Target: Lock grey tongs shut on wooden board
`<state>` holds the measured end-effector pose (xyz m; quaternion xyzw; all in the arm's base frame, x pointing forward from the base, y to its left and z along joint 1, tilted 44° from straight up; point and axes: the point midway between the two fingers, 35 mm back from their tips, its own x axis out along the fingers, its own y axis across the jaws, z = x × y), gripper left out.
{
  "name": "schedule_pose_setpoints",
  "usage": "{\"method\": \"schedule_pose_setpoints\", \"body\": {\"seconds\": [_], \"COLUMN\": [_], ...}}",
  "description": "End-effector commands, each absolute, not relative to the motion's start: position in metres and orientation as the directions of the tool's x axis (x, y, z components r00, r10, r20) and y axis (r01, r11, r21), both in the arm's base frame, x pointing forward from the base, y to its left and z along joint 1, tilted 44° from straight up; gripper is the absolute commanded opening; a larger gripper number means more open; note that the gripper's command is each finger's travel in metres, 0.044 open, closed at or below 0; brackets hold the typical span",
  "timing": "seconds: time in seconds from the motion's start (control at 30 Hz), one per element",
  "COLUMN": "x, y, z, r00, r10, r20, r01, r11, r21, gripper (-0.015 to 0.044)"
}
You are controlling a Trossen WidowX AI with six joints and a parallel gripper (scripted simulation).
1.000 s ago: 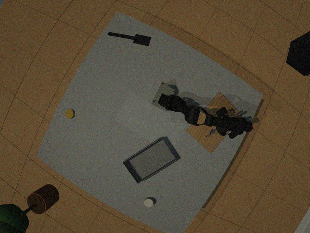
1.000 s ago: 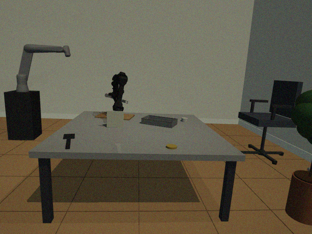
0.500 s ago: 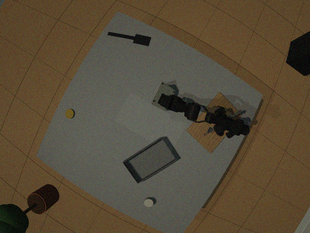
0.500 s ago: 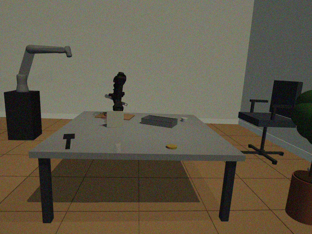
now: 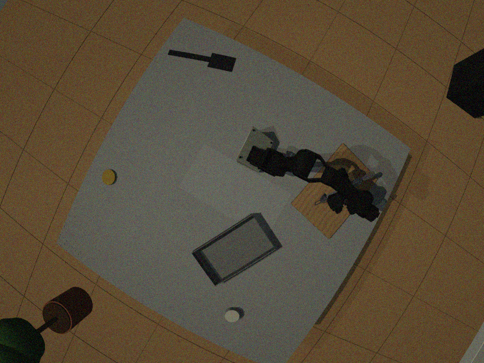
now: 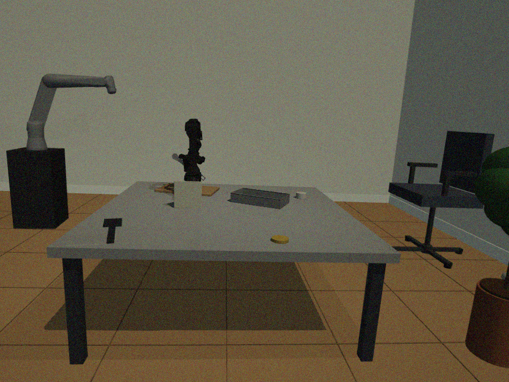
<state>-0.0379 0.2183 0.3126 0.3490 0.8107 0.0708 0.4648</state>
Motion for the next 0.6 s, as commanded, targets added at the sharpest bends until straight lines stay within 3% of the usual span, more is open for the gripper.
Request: {"method": "schedule_pose_setpoints", "body": {"seconds": [0.0,0.57], "x": [-0.039,-0.032], "y": [0.2177,0.2196], "z": [0.3118,0.3117], "r00": [-0.381,-0.587], "r10": [0.636,0.669], "r20": [-0.671,-0.456], "r01": [0.488,0.479], "r11": [0.755,0.741], "r21": [0.438,0.471], "gripper": [-0.015,-0.015]}}
